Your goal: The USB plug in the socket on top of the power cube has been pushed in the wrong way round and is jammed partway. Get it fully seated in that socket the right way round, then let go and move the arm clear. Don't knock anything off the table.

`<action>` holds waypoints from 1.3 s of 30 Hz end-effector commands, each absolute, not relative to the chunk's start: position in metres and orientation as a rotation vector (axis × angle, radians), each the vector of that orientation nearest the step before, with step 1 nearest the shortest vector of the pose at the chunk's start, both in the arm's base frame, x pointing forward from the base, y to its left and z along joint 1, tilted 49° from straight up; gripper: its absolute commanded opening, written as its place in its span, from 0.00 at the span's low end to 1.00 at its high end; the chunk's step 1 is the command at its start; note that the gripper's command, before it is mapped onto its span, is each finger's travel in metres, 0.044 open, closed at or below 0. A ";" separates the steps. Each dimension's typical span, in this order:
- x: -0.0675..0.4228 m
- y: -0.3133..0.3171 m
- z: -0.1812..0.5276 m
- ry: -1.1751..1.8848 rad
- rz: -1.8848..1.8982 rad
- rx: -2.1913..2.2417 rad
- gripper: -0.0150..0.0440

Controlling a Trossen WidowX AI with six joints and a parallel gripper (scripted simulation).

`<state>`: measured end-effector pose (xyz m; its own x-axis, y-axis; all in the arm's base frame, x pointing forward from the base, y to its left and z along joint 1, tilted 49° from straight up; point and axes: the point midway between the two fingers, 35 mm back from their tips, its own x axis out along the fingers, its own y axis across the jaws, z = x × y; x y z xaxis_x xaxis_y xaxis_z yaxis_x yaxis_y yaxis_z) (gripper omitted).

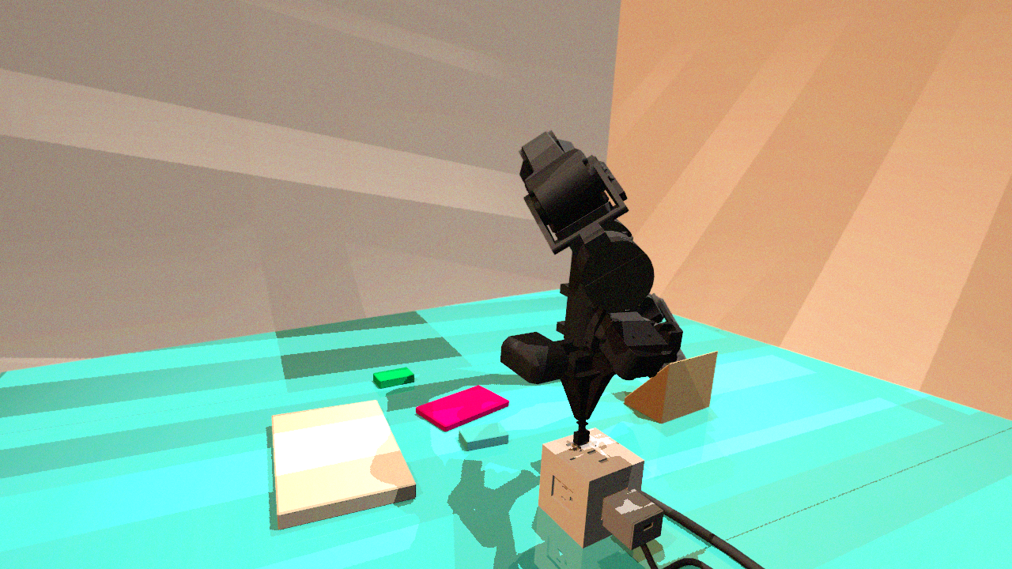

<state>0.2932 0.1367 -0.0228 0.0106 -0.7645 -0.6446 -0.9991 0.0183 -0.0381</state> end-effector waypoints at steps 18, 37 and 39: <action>0.294 0.134 -0.024 1.808 0.614 -1.803 0.25; 0.293 0.137 -0.023 1.804 0.617 -1.797 0.42; 0.293 0.137 -0.023 1.804 0.617 -1.797 0.42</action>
<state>0.2934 0.1363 -0.0230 0.0105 -0.7646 -0.6445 -0.9991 0.0189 -0.0387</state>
